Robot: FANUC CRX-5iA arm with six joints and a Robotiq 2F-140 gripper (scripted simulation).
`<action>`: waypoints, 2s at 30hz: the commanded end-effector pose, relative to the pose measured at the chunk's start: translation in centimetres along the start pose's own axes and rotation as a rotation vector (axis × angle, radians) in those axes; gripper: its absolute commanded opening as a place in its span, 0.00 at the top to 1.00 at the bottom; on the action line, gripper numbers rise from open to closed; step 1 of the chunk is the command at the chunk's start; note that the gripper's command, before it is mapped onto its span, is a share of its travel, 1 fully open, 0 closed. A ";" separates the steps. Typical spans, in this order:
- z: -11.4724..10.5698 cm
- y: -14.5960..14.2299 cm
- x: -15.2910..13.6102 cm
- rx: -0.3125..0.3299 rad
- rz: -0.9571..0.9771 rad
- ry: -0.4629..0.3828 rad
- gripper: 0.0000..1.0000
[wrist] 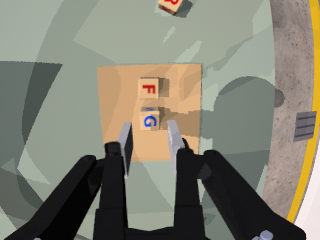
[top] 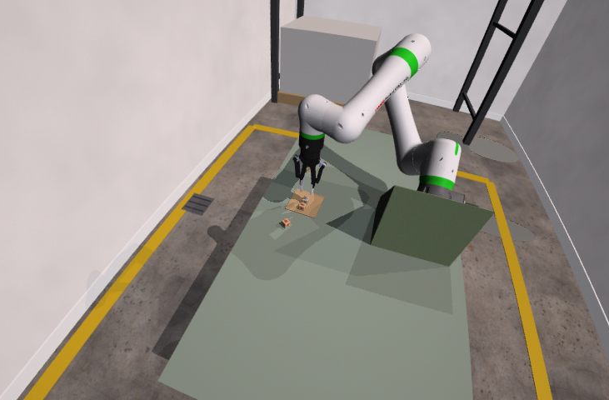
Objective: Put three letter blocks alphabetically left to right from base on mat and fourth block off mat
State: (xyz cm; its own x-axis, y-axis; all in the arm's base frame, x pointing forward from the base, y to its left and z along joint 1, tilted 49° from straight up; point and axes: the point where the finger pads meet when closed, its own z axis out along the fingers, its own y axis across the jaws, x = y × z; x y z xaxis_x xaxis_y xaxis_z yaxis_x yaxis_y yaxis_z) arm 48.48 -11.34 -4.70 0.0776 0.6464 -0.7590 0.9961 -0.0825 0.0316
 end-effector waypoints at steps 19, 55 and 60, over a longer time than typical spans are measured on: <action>-2.3 0.0 0.0 0.001 0.000 -0.001 0.00; -2.3 0.7 1.8 0.001 0.476 -0.001 0.00; -2.3 0.8 2.3 0.000 0.598 -0.001 0.00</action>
State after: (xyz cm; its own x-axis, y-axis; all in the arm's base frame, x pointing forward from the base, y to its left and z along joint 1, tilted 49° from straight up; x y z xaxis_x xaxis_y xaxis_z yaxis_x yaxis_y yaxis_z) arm 49.39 -8.41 -4.61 0.5319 0.5345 -0.6568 0.8454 -0.3792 0.3761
